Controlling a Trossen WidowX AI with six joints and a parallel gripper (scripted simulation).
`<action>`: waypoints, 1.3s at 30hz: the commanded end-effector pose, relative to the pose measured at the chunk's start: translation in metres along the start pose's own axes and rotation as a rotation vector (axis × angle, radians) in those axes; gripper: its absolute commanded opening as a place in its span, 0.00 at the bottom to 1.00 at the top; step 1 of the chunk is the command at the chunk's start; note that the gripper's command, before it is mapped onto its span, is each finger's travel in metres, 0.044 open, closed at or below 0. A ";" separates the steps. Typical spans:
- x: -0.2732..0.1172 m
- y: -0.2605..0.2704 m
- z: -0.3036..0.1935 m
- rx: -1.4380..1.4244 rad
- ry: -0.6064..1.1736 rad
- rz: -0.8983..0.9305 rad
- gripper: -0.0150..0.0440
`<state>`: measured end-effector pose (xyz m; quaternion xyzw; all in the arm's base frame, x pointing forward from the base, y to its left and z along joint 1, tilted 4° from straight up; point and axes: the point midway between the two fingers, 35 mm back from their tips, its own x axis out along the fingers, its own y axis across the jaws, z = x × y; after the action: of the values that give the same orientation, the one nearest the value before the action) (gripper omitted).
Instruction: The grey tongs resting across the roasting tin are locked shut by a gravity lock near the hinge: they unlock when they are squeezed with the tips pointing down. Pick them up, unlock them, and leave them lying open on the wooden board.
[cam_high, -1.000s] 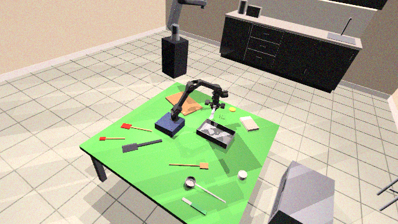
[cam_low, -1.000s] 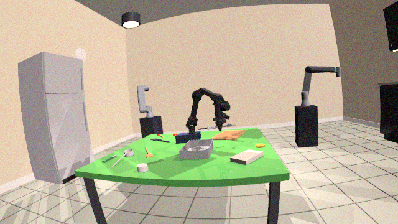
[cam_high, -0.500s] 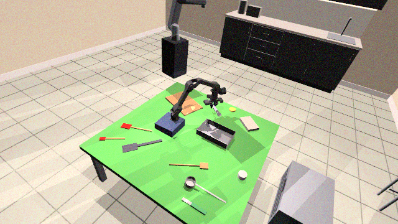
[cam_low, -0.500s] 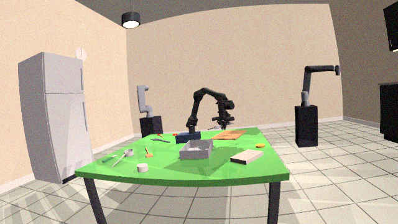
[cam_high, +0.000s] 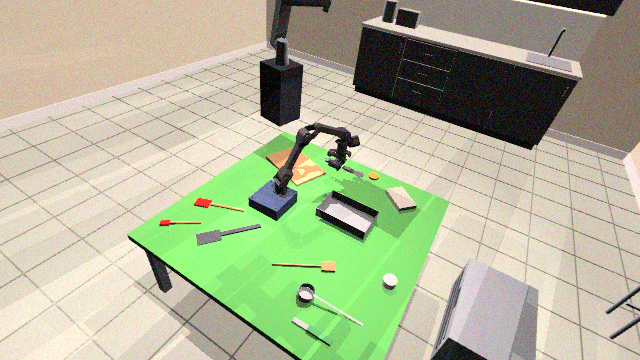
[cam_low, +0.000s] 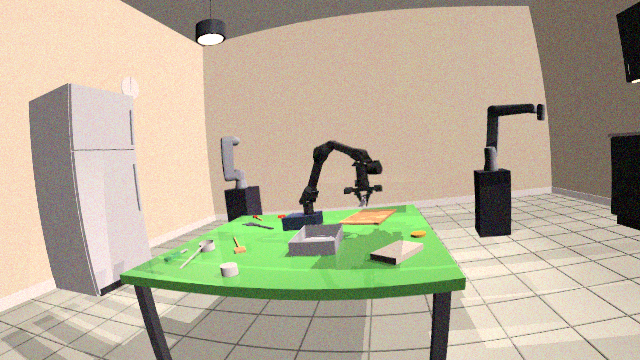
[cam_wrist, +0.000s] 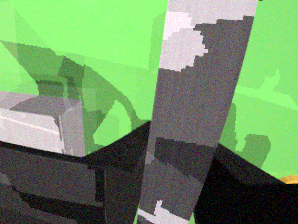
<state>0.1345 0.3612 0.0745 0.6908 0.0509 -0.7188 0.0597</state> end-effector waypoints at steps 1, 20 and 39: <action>-0.002 -0.006 0.011 -0.184 -0.005 -0.004 0.00; -0.003 -0.022 0.046 -0.231 -0.004 -0.006 0.00; -0.006 -0.047 0.153 0.149 -0.012 -0.010 0.00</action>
<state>-0.0034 0.3849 0.0833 0.6905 0.0238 -0.7223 0.0302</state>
